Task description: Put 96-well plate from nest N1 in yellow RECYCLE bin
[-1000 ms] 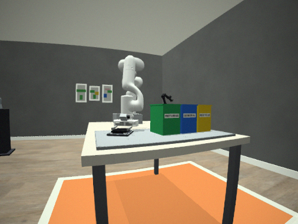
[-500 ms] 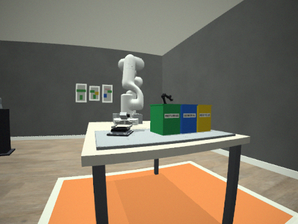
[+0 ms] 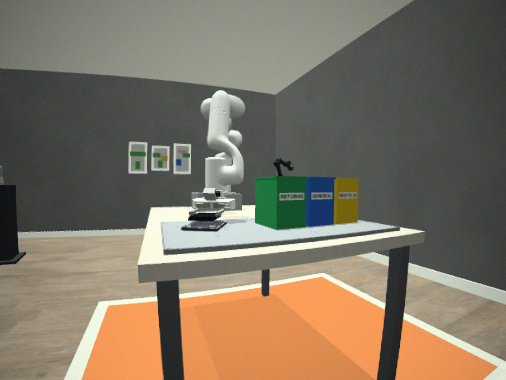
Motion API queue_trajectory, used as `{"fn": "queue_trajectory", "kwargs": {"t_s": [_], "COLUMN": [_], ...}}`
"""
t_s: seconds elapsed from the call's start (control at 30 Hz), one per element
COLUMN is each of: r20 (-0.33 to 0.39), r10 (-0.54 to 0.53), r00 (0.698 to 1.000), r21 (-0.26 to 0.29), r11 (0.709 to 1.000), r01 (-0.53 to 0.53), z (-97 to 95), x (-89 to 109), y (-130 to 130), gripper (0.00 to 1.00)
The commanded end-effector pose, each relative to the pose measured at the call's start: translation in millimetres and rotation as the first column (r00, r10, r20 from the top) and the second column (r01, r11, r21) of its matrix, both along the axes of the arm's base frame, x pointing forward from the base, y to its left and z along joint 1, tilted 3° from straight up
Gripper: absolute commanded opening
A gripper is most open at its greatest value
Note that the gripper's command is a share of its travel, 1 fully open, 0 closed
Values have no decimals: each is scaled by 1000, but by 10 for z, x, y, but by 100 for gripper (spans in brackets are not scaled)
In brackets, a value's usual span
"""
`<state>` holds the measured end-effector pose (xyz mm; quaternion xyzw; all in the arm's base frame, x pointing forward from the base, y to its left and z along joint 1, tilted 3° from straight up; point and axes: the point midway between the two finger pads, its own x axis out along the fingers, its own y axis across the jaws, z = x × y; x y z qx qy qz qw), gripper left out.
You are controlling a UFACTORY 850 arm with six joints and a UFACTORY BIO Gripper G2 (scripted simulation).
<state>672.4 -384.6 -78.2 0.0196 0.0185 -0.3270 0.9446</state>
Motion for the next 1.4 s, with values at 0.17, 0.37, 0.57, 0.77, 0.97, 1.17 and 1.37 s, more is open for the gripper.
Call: {"fn": "queue_trajectory", "kwargs": {"t_s": [0.17, 0.37, 0.57, 0.77, 0.97, 1.17, 1.37], "r20": [2, 2, 2, 2, 2, 2, 2], "r10": [0, 0, 0, 0, 0, 0, 0], "r00": [1000, 1000, 1000, 1000, 1000, 1000, 1000], "r21": [-1, -1, -1, -1, -1, -1, -1], "r11": [1000, 1000, 1000, 1000, 1000, 1000, 1000], "r01": [0, 0, 0, 0, 0, 0, 0], "z": [21, 104, 170, 270, 370, 436, 537], "x": [7, 9, 10, 12, 14, 16, 18], "y": [-4, -8, -12, -17, -21, -25, -30], "gripper": [0, 0, 0, 0, 0, 0, 0]}}
